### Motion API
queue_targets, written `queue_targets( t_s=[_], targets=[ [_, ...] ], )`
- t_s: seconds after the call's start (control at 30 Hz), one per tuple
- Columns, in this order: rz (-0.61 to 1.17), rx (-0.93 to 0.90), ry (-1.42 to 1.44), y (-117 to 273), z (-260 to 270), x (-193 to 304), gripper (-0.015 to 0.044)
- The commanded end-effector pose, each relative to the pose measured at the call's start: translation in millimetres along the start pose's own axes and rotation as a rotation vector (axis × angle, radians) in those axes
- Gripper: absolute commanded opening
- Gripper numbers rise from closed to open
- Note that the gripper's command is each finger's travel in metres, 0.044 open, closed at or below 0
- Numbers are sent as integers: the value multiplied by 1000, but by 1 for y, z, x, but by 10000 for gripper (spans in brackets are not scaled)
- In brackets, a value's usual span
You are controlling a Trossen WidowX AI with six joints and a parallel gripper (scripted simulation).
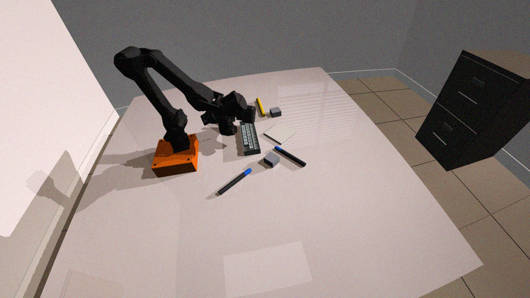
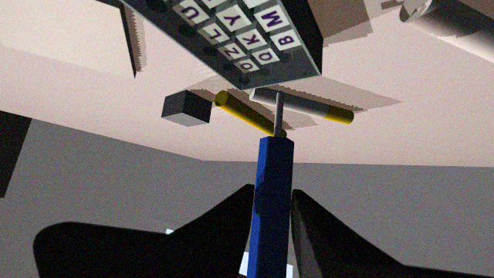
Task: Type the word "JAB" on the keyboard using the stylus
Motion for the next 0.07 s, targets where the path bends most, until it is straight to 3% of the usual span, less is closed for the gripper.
queue_targets(
  t_s=[0.0,0.03],
  targets=[
    [1,-1,1,0,0,0,81],
    [1,-1,1,0,0,0,81]
  ],
)
Point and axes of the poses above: the point midway between the two fingers, 35 mm back from their tips, its own y axis back along the fingers, its own z axis across the jaws, x = y × z, the point moved 3 cm from there along y, back along the fingers, and after that the axes turned 7 degrees about -y, right-handed, at the moved point
